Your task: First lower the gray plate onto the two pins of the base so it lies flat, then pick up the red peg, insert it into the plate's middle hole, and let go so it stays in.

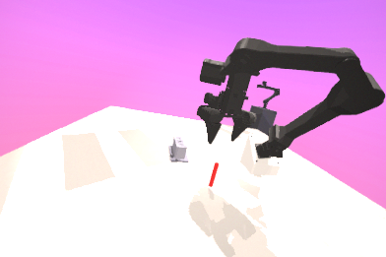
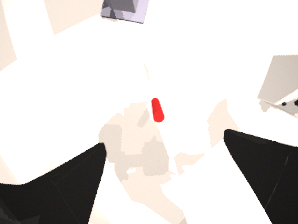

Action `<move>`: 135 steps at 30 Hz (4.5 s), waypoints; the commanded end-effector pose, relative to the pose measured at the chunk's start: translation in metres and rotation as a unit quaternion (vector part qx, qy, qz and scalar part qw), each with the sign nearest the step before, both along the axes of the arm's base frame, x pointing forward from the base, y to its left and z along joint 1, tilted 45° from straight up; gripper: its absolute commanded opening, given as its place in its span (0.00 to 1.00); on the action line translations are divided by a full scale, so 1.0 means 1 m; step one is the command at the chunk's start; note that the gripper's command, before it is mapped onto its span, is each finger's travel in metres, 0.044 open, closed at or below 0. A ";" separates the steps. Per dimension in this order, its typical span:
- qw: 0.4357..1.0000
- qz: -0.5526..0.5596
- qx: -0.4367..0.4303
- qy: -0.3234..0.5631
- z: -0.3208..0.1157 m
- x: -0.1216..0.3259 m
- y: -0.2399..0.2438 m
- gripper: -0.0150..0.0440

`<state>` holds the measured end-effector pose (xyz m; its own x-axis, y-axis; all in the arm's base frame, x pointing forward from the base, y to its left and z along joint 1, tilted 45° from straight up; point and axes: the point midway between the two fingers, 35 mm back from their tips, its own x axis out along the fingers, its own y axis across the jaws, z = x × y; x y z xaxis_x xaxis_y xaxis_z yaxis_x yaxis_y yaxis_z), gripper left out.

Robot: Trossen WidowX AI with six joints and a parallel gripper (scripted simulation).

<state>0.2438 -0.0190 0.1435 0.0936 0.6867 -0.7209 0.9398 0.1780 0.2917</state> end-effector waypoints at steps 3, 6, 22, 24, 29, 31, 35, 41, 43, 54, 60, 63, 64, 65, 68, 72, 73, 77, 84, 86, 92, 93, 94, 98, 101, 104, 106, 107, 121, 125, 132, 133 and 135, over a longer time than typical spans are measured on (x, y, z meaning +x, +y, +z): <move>1.000 0.004 0.003 -0.004 -0.011 -0.002 0.016 1.00; 1.000 0.004 0.004 -0.004 -0.022 -0.001 0.028 1.00; 1.000 0.004 0.004 -0.004 -0.040 0.004 0.046 1.00; 1.000 0.004 0.004 -0.004 -0.043 0.005 0.048 1.00; 1.000 0.004 0.004 -0.004 -0.049 0.006 0.054 1.00; 1.000 0.004 0.004 -0.004 -0.051 0.006 0.056 1.00; 1.000 0.004 0.004 -0.004 -0.055 0.007 0.060 1.00; 1.000 0.004 0.004 -0.004 -0.062 0.008 0.067 1.00; 1.000 0.004 0.005 -0.005 -0.064 0.008 0.070 1.00; 1.000 0.004 0.006 -0.005 -0.071 0.008 0.077 0.87; 1.000 0.004 0.006 -0.005 -0.071 0.008 0.077 0.60; 1.000 0.004 0.006 -0.005 -0.071 0.008 0.077 0.47; 1.000 0.004 0.006 -0.005 -0.071 0.008 0.077 0.42; 1.000 0.004 0.006 -0.005 -0.071 0.008 0.077 0.38; 1.000 0.004 0.006 -0.005 -0.071 0.008 0.077 0.31; 1.000 0.004 0.006 -0.005 -0.071 0.008 0.077 0.26; 1.000 0.004 0.006 -0.005 -0.071 0.008 0.077 0.25; 1.000 0.004 0.005 -0.005 -0.070 0.008 0.076 0.25; 1.000 0.003 0.002 -0.004 -0.059 0.009 0.062 0.25; 1.000 0.003 0.001 -0.004 -0.055 0.010 0.058 0.25; 1.000 0.003 0.000 -0.004 -0.042 0.010 0.044 0.25; 1.000 0.003 0.000 -0.004 -0.040 0.010 0.042 0.25; 1.000 0.003 0.000 -0.004 -0.038 0.009 0.040 0.25; 1.000 0.003 0.000 -0.003 -0.029 0.009 0.031 0.25; 1.000 0.003 0.000 -0.003 -0.023 0.008 0.024 0.25; 1.000 0.004 0.001 -0.003 -0.016 0.008 0.018 0.25; 1.000 0.002 0.003 -0.002 -0.022 0.009 0.024 0.25; 1.000 0.002 0.003 -0.002 -0.023 0.010 0.022 0.25; 1.000 0.002 0.000 -0.003 -0.039 0.036 -0.006 0.25; 1.000 0.002 0.000 -0.004 -0.045 0.043 -0.014 0.25; 1.000 0.002 -0.001 -0.004 -0.056 0.053 -0.029 0.25; 1.000 0.002 -0.001 -0.004 -0.058 0.055 -0.031 0.25; 1.000 0.002 -0.001 -0.004 -0.061 0.057 -0.035 0.25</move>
<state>0.2964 -0.0468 0.0874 0.0963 0.6906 -0.7167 0.9386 0.1766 0.2963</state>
